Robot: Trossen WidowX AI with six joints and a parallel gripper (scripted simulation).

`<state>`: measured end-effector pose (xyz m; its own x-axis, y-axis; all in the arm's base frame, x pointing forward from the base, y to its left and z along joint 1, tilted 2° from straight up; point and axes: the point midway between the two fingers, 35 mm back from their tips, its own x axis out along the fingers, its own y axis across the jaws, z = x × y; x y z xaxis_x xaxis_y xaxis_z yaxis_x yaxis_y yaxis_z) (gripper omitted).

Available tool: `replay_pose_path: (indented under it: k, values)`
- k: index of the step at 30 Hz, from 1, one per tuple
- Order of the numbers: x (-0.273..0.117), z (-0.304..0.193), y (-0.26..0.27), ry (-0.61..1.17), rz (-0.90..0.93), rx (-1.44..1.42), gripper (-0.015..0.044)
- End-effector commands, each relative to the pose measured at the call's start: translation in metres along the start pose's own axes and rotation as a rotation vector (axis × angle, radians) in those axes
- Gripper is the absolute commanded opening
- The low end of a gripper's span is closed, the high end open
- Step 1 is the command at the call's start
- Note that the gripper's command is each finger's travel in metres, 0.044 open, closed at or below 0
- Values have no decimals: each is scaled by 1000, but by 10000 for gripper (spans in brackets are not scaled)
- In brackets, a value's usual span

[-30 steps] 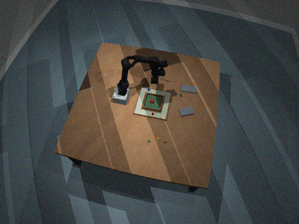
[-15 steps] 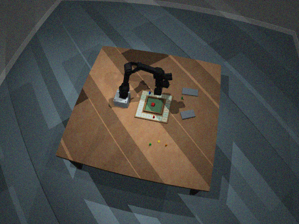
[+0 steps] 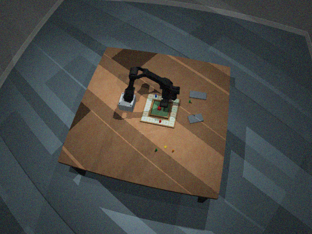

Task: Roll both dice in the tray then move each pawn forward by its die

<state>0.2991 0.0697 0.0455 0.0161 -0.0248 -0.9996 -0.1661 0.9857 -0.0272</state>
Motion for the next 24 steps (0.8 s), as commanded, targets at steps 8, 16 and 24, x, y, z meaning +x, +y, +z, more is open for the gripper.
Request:
replay_pose_path:
  k: [8, 16, 24]
  values:
    - [3, 2, -34, -5, -8, 19, 0]
    - [4, 2, 6, -7, -5, 26, 0]
    - [12, 8, 9, -160, -8, 18, 0]
